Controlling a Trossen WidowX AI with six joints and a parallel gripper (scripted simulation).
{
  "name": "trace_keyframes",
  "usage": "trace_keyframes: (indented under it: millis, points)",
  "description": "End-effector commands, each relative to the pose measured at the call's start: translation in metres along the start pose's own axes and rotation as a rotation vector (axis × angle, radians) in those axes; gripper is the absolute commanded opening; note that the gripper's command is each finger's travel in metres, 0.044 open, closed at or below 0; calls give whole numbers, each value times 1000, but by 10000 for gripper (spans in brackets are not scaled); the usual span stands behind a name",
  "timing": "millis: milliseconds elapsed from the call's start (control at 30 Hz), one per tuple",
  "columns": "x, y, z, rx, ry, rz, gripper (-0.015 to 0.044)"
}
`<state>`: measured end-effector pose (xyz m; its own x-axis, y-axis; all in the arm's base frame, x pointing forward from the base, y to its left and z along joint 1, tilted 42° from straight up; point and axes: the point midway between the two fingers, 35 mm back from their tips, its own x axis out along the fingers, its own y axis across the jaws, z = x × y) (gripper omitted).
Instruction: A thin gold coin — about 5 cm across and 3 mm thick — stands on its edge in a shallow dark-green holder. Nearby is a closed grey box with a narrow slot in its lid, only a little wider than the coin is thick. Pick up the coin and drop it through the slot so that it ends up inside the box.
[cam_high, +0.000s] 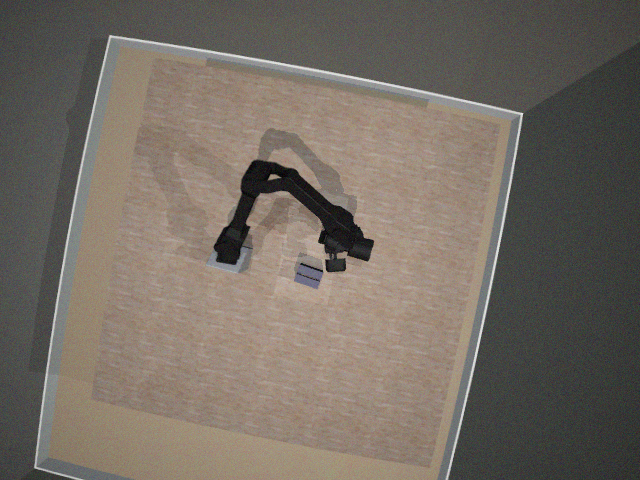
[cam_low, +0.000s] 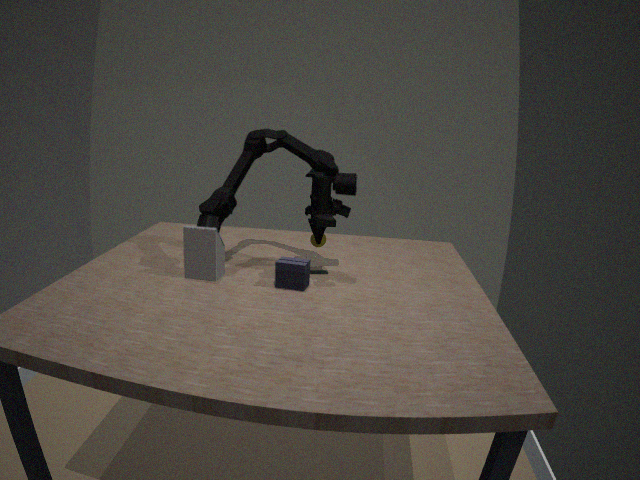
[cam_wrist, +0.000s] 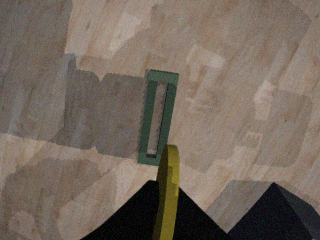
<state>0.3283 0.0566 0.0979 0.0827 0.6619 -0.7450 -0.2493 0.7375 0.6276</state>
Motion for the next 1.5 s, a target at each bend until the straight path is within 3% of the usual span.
trace_keyframes:
  millis: [0,500,1467]
  points:
    - [-11,2,0,-8,-6,2,0]
    - [-12,0,-4,400,-5,3,0]
    - [-13,-48,-28,408,-5,-12,0]
